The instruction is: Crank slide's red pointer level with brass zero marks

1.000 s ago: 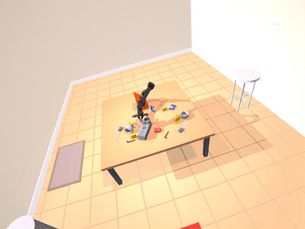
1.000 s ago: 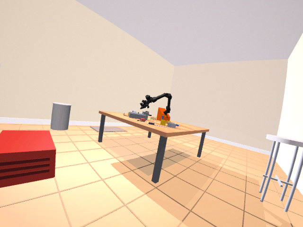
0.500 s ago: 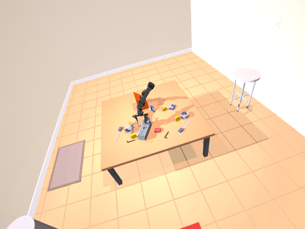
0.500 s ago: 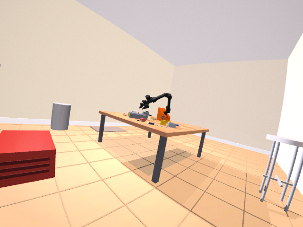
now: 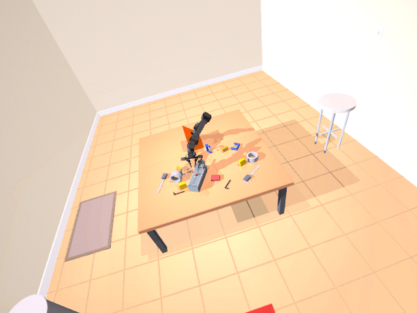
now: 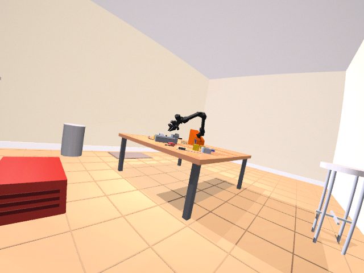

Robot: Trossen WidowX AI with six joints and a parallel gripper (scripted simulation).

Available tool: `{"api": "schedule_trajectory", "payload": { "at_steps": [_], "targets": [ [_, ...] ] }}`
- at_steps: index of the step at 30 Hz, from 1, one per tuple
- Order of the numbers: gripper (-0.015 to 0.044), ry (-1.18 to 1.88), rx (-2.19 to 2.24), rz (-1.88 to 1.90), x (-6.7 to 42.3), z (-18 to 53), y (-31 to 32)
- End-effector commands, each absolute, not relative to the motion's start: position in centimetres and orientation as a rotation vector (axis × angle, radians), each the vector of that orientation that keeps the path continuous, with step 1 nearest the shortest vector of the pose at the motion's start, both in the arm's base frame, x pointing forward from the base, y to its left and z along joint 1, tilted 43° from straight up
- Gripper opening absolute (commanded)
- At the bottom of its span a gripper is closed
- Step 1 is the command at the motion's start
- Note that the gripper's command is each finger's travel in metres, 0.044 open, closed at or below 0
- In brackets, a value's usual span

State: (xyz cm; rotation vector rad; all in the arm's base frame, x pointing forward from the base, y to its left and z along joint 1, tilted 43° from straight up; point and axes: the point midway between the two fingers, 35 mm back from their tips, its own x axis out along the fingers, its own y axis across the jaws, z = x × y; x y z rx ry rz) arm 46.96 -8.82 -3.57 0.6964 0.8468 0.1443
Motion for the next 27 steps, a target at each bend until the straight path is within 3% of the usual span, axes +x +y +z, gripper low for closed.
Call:
{"api": "schedule_trajectory", "payload": {
  "at_steps": [1, 3, 21, 27],
  "targets": [
    [0.0046, 0.847, 0.697, 0.145, 46.96, -3.57, -8.82],
    [0.0000, 0.847, 0.697, 0.145, 46.96, -3.57, -8.82],
    [0.0000, 0.847, 0.697, 0.145, 46.96, -3.56, -8.81],
    [0.0157, 0.847, 0.697, 0.145, 46.96, -3.56, -8.81]
  ]
}}
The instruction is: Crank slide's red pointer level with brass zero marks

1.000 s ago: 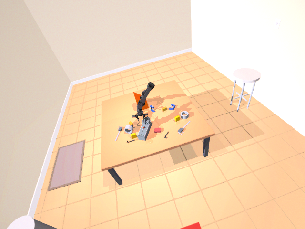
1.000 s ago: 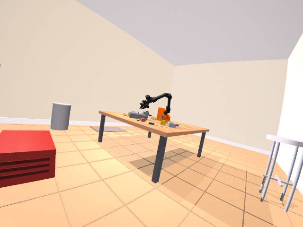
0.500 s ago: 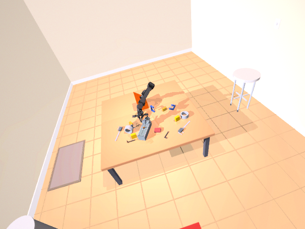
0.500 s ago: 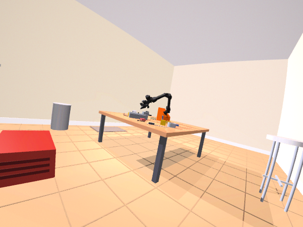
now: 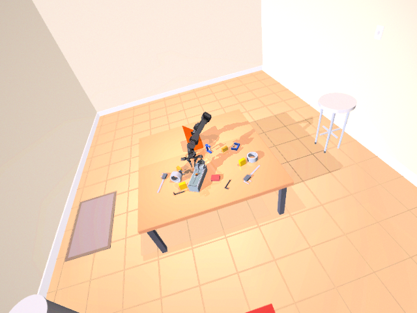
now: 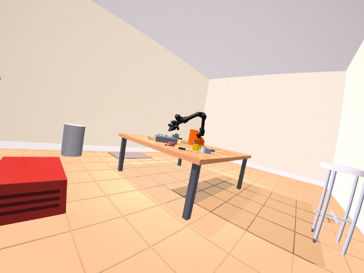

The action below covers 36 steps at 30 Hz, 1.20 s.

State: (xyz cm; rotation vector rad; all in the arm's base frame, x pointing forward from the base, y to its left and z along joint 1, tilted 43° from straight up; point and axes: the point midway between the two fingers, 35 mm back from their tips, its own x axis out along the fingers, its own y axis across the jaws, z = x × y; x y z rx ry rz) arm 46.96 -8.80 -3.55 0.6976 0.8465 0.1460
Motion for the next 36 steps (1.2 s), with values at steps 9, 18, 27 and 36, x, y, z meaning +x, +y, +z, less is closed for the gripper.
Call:
{"api": "schedule_trajectory", "payload": {
  "at_steps": [9, 18, 27, 36],
  "targets": [
    [0.0394, 0.847, 0.697, 0.145, 46.96, -3.56, -8.81],
    [0.0282, 0.847, 0.697, 0.145, 46.96, -3.56, -8.81],
    [0.0046, 0.847, 0.697, 0.145, 46.96, -3.56, -8.81],
    [0.0000, 0.847, 0.697, 0.145, 46.96, -3.56, -8.81]
  ]
}}
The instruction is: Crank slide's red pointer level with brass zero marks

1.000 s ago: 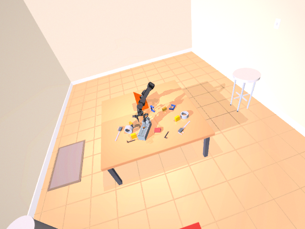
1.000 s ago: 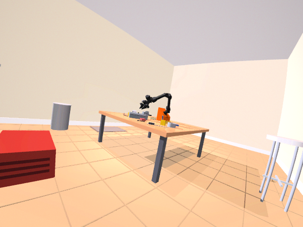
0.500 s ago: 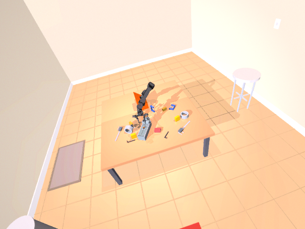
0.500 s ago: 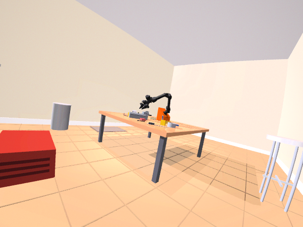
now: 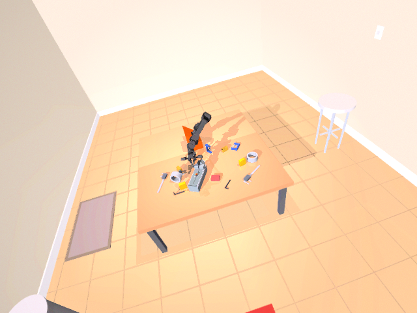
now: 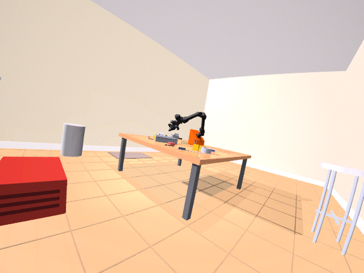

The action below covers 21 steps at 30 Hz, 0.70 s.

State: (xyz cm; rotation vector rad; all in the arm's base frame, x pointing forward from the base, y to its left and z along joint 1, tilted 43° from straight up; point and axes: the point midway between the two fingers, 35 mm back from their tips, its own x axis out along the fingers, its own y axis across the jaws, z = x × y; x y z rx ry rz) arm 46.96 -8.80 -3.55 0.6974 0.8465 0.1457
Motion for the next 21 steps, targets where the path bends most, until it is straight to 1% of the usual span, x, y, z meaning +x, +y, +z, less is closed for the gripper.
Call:
{"api": "schedule_trajectory", "payload": {
  "at_steps": [1, 11, 21],
  "targets": [
    [0.0000, 0.847, 0.697, 0.145, 46.96, -3.56, -8.81],
    [0.0000, 0.846, 0.697, 0.146, 46.96, -3.55, -8.80],
    [0.0263, 0.846, 0.697, 0.146, 46.96, -3.55, -8.80]
  ]
}}
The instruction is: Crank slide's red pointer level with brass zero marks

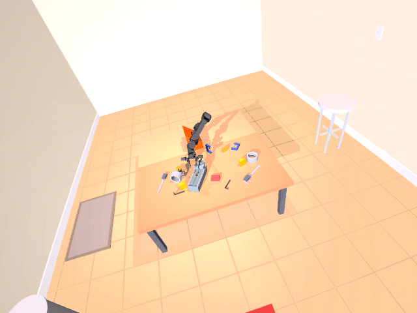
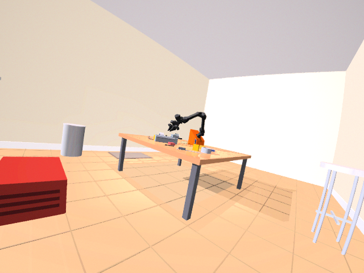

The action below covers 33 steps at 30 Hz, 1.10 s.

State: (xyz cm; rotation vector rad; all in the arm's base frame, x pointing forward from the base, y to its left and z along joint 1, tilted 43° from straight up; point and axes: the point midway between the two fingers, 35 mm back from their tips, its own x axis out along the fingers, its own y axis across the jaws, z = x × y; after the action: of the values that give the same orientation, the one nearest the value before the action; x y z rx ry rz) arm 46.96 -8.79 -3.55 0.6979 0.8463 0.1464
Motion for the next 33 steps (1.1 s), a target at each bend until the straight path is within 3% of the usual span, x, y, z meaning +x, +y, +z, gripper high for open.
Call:
{"api": "schedule_trajectory", "payload": {
  "at_steps": [1, 6, 8, 25, 33],
  "targets": [
    [0.0289, 0.846, 0.697, 0.146, 46.96, -3.55, -8.80],
    [0.0420, 0.846, 0.697, 0.146, 46.96, -3.55, -8.80],
    [0.0440, 0.846, 0.697, 0.146, 46.96, -3.55, -8.80],
    [0.0000, 0.846, 0.697, 0.146, 46.96, -3.55, -8.80],
    [0.0000, 0.846, 0.697, 0.146, 46.96, -3.55, -8.80]
  ]
}}
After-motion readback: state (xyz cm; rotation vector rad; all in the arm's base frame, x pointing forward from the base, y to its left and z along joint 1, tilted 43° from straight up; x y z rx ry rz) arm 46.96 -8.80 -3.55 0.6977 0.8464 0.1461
